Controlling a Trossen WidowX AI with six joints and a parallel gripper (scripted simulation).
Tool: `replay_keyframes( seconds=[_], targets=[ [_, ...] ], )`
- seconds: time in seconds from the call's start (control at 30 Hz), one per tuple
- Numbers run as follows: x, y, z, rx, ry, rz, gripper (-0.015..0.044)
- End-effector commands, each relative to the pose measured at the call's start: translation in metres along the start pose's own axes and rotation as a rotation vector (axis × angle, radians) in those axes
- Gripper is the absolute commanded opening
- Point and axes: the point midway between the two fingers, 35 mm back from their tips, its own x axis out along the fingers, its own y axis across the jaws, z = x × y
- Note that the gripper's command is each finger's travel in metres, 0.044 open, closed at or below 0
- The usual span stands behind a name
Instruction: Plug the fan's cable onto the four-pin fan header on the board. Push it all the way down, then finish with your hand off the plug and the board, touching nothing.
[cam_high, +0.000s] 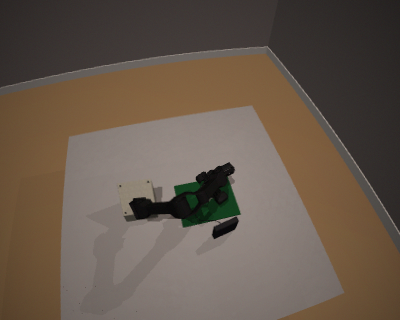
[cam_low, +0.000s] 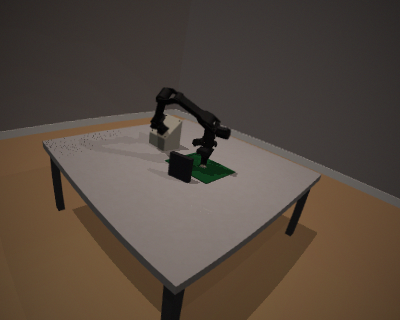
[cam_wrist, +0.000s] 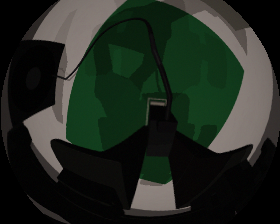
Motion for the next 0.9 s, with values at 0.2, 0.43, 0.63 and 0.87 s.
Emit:
replay_keyframes(
  seconds=[0.2, 0.43, 0.63, 0.87],
  targets=[
    [0.007, 0.000, 0.000, -0.004, -0.002, 0.005, 0.0000],
    [0.012, 0.000, 0.000, -0.004, -0.002, 0.005, 0.0000],
    [0.014, 0.000, 0.000, -0.004, -0.002, 0.005, 0.0000],
    [0.012, 0.000, 0.000, -0.003, 0.001, 0.004, 0.0105]
  ],
)
